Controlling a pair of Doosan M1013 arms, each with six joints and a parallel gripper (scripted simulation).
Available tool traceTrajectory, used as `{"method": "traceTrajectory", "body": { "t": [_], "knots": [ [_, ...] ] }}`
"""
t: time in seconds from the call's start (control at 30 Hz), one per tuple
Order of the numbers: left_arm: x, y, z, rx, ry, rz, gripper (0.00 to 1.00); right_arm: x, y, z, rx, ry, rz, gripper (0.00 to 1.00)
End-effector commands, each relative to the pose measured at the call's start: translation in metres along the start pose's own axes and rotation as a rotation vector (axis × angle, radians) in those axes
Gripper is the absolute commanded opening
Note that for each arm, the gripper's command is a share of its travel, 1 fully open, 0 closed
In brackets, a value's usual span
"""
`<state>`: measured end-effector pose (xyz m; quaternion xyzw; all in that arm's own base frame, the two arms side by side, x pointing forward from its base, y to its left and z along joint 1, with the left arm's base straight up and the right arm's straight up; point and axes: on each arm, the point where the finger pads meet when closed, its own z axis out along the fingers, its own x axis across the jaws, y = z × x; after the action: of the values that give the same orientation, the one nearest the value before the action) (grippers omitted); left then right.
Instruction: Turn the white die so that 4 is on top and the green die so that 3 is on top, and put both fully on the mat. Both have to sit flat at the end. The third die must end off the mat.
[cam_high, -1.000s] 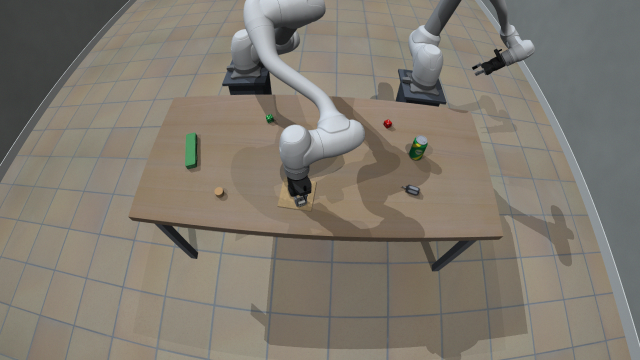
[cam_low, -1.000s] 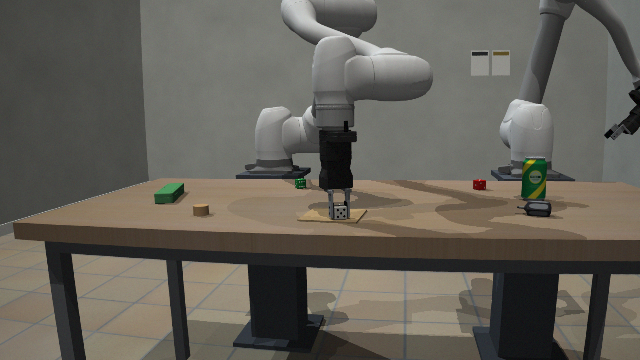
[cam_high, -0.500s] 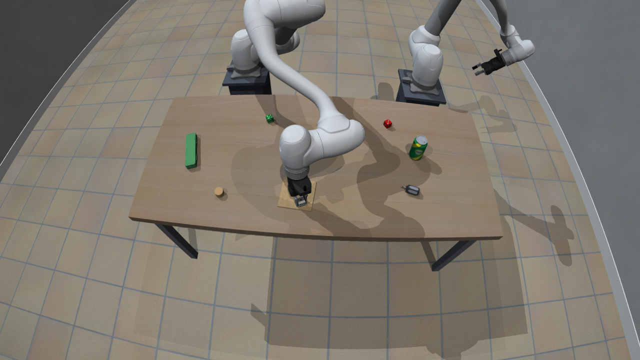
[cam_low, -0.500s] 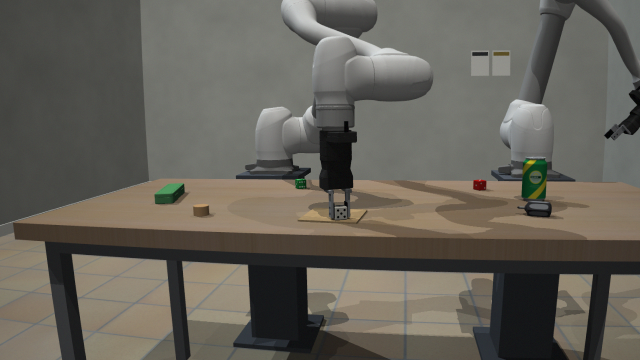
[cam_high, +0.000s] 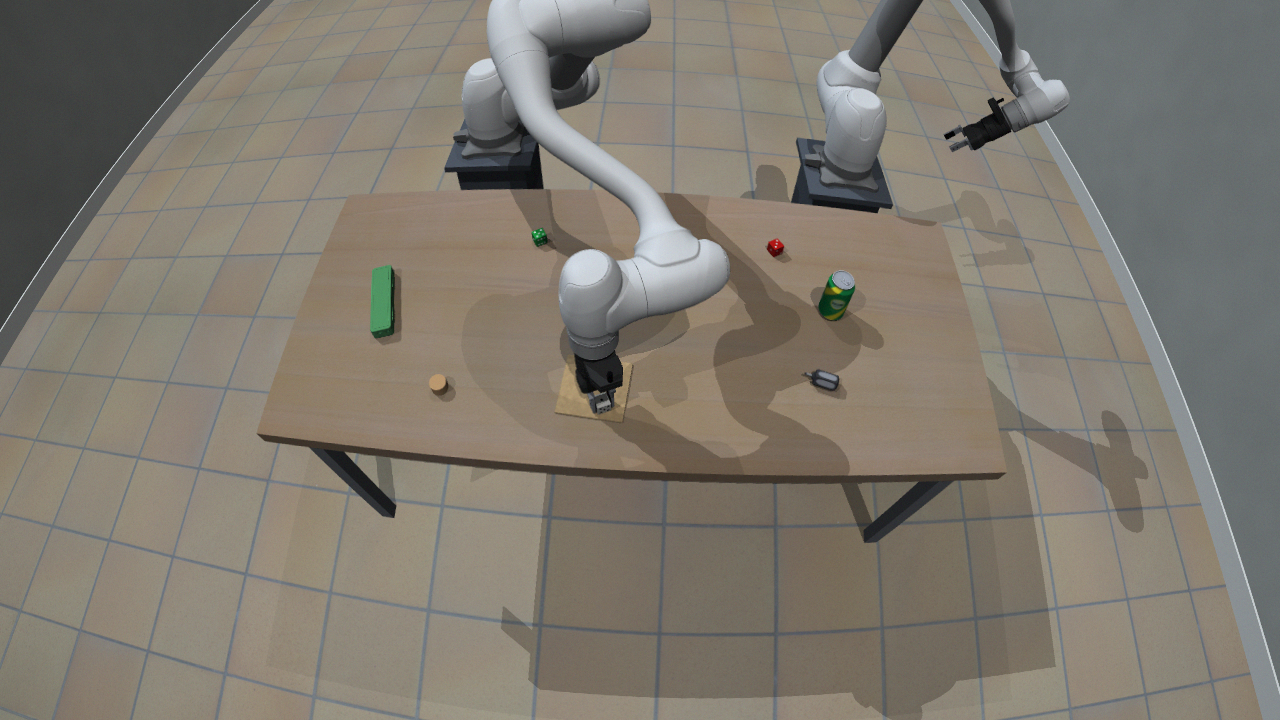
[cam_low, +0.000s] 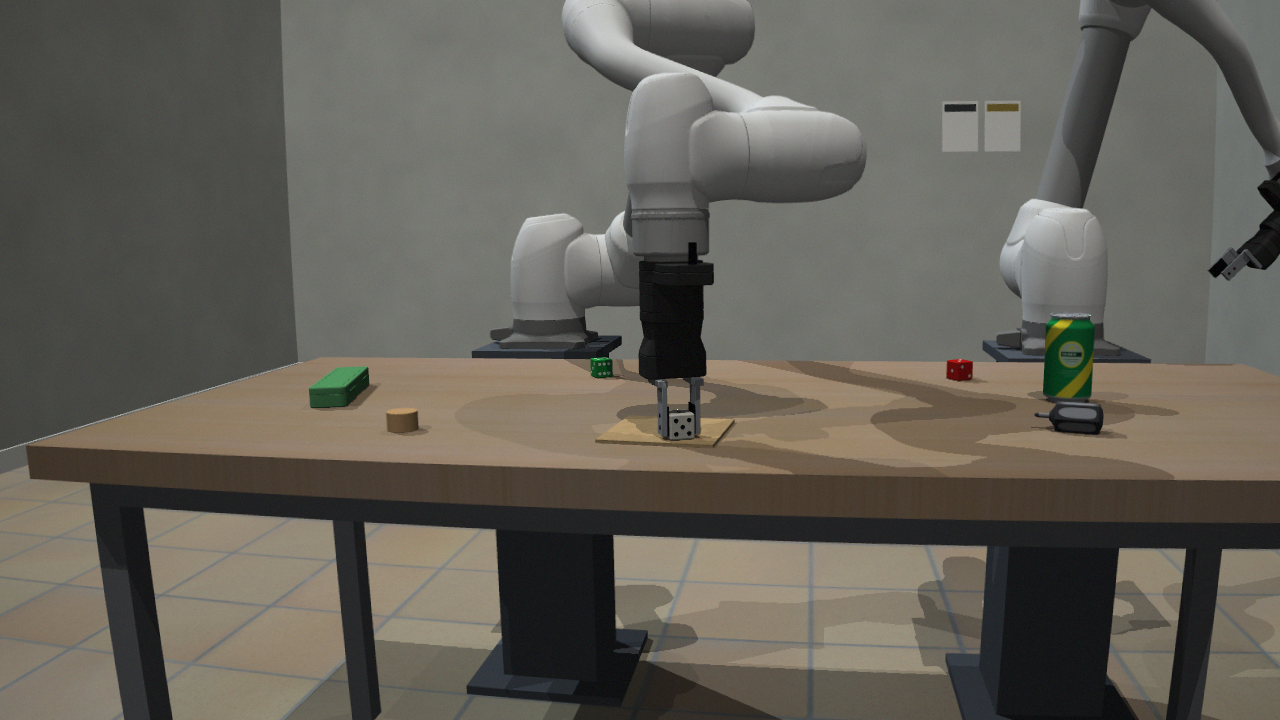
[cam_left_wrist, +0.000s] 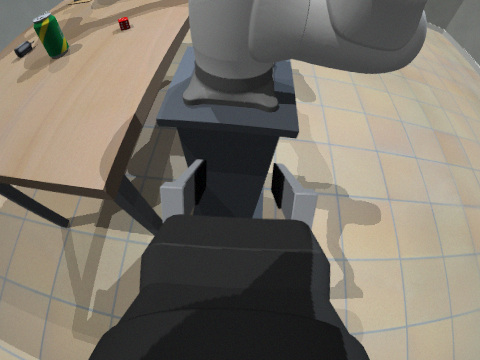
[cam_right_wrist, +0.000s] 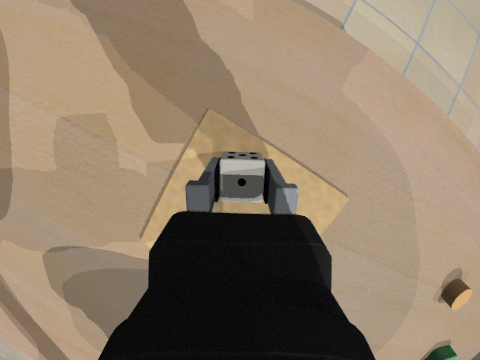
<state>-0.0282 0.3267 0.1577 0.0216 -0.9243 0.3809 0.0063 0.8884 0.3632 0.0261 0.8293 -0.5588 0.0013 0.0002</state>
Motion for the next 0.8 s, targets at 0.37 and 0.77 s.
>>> {"method": "traceTrajectory", "body": {
  "t": [0.37,0.77],
  "knots": [
    [0.0044,-0.0031,0.0017,0.003,0.007,-0.007,1.00,0.0006,0.0014,0.0025,-0.001,-0.002,-0.003,0.87],
    [0.0044,-0.0031,0.0017,0.003,0.007,-0.007,1.00,0.0006,0.0014,0.0008,-0.001,-0.002,-0.003,0.87]
  ]
}}
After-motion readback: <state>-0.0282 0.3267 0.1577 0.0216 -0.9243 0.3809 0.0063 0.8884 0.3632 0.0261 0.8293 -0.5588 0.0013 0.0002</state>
